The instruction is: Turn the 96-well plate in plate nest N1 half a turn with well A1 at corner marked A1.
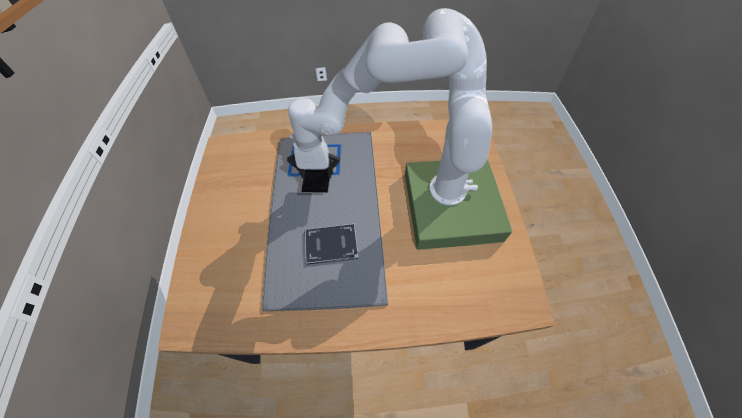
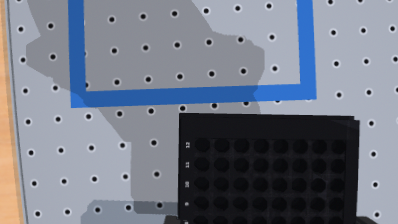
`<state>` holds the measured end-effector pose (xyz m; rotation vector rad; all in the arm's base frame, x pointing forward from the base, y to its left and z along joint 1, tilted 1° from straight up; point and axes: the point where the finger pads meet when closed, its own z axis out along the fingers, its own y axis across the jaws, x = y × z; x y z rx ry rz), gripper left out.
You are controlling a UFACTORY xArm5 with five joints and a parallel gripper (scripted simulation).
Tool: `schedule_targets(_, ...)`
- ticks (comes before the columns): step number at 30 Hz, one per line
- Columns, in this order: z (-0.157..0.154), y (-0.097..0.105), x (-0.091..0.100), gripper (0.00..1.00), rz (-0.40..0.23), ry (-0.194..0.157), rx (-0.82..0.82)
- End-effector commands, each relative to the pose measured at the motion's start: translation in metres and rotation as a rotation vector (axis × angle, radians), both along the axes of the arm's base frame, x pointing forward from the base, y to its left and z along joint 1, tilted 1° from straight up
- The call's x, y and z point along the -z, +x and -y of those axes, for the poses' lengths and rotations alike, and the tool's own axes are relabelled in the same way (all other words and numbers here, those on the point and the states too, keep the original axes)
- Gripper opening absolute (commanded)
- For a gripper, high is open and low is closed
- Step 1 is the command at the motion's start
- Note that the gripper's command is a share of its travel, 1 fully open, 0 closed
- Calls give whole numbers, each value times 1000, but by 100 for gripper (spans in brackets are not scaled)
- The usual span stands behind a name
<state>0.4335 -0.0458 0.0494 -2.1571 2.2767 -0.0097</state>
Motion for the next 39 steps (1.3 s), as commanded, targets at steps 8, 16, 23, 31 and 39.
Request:
schedule_targets(8,-37,-7,-3,0,6,-1,-107)
schedule_targets(16,-56,-11,-3,0,6,-1,-107)
schedule_targets(23,-79,-16,-4,0,6,-1,-107)
schedule_targets(31,-99,-21,-4,0,6,-1,-107)
schedule_targets(39,-125,-26,-5,0,6,-1,-107)
